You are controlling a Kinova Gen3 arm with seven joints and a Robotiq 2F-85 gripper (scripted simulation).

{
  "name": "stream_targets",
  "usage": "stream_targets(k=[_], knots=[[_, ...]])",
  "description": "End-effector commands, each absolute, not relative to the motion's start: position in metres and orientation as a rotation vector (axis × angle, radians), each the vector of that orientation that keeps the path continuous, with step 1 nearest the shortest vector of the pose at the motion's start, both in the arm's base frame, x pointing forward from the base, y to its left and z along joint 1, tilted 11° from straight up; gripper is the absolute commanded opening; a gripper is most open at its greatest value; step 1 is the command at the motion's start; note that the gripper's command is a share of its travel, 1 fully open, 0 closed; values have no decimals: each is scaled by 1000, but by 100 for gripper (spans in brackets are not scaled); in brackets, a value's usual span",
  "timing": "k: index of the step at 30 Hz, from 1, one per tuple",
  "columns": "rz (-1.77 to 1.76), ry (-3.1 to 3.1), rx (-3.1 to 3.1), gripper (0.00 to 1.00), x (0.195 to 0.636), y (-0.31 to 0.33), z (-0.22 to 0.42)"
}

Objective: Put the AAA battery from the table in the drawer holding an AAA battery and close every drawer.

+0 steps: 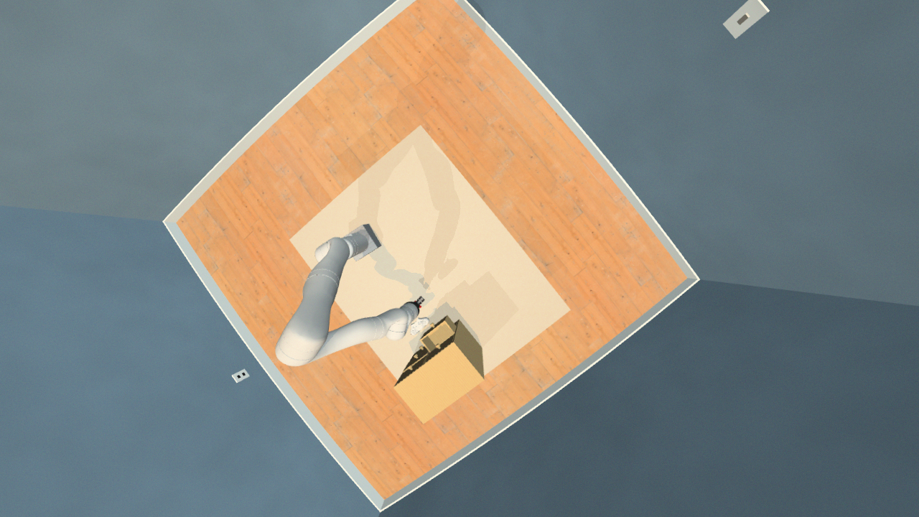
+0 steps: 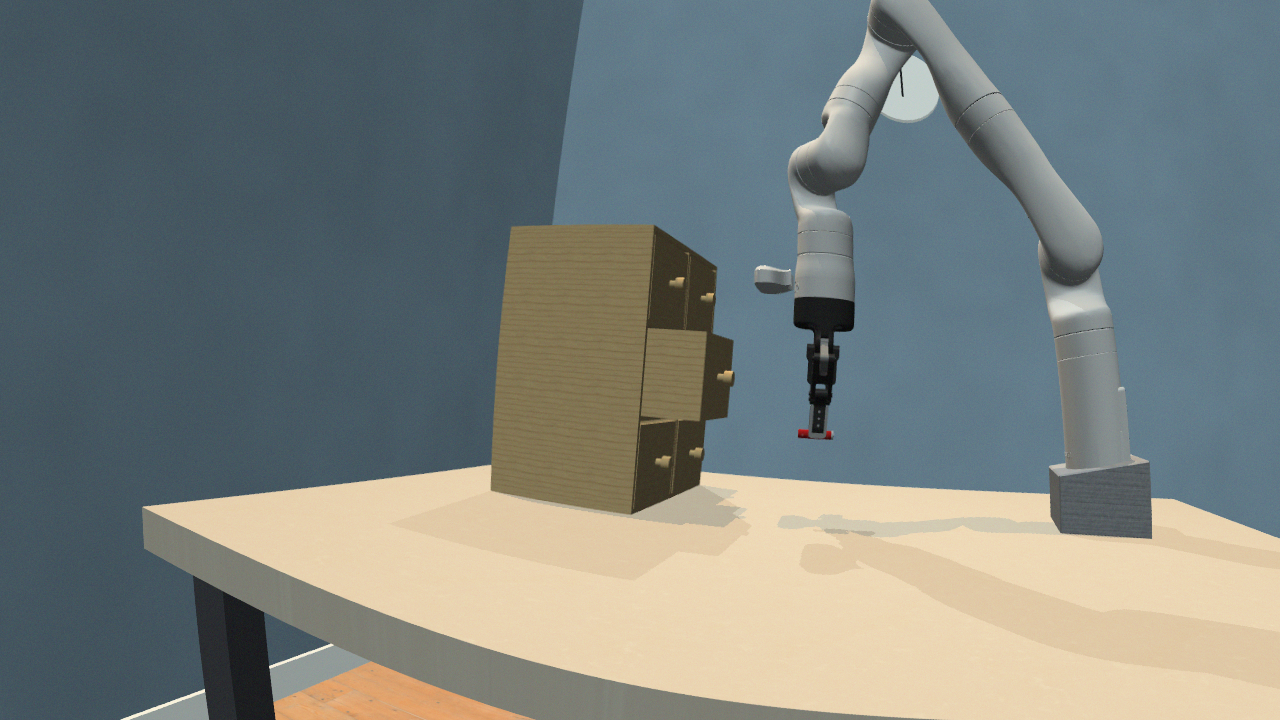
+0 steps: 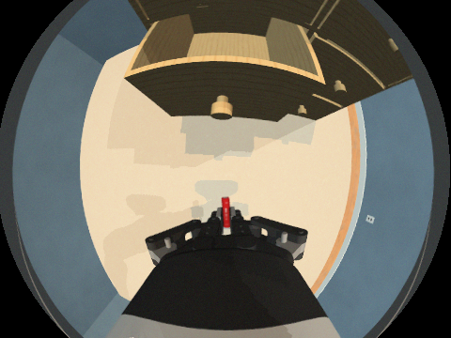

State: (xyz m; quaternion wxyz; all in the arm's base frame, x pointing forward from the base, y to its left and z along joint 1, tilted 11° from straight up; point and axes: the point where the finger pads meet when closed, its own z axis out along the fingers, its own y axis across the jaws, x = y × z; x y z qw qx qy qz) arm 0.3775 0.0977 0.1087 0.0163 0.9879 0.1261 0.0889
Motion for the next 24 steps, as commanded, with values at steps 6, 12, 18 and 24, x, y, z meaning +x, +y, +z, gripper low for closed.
stream_targets(k=[6,12,18,24], knots=[[295,240,3099,5,386,89,112],[295,199,3104,5,387,86,112],[295,193,3105,5,387,85,112],[295,193,3105,5,387,85,113]])
